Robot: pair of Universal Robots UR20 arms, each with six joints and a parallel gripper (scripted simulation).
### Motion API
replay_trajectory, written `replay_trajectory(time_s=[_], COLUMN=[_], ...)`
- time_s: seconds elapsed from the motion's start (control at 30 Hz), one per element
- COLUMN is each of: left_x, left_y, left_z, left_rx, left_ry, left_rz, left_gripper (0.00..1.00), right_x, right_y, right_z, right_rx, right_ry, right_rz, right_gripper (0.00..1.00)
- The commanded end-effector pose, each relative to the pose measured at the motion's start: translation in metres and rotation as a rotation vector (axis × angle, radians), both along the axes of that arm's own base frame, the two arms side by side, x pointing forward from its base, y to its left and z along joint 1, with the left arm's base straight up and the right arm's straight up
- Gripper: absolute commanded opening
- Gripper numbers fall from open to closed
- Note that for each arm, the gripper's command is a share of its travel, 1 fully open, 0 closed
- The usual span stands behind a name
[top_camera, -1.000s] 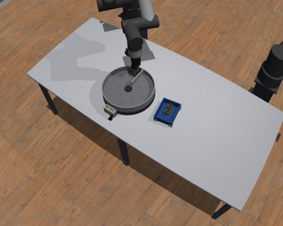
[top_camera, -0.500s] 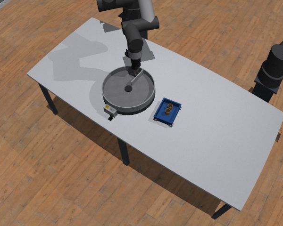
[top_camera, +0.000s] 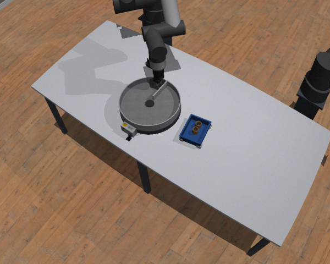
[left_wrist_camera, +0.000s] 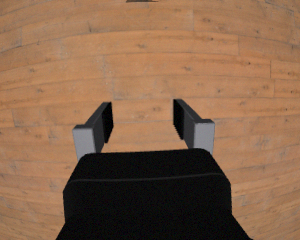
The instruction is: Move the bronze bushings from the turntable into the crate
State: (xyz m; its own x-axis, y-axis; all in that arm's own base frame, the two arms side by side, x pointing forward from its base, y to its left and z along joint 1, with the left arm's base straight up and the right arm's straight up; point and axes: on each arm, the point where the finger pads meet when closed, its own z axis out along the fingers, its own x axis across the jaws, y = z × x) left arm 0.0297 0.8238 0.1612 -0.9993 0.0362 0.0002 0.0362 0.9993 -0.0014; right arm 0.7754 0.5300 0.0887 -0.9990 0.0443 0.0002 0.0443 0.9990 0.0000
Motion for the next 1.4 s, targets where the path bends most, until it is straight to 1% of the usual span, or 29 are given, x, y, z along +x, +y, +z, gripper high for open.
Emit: replay_trajectory(time_s=[0.0,0.93,0.97,1.37], left_x=[0.0001,0.0001,0.0001,0.0001], left_y=[0.0006,0.0006,0.0006,0.0006], left_z=[0.0007,0.0007,0.0007,0.0007], left_rx=[0.001,0.001,0.001,0.001], left_ry=[0.0,0.0,0.0,0.0], left_rz=[0.0,0.0,0.0,0.0], left_gripper=[1.0,1.0,1.0,1.0], right_x=[0.0003,0.0003,0.0003,0.0003], right_y=[0.0003,0.0003,0.0003,0.0003], right_z=[0.0006,0.0006,0.0006,0.0006], right_rx=[0.001,0.001,0.001,0.001], right_ry=[-0.001,-0.001,-0.001,-0.001], right_rz=[0.0,0.0,0.0,0.0], right_gripper=[0.36,0.36,0.0,0.0])
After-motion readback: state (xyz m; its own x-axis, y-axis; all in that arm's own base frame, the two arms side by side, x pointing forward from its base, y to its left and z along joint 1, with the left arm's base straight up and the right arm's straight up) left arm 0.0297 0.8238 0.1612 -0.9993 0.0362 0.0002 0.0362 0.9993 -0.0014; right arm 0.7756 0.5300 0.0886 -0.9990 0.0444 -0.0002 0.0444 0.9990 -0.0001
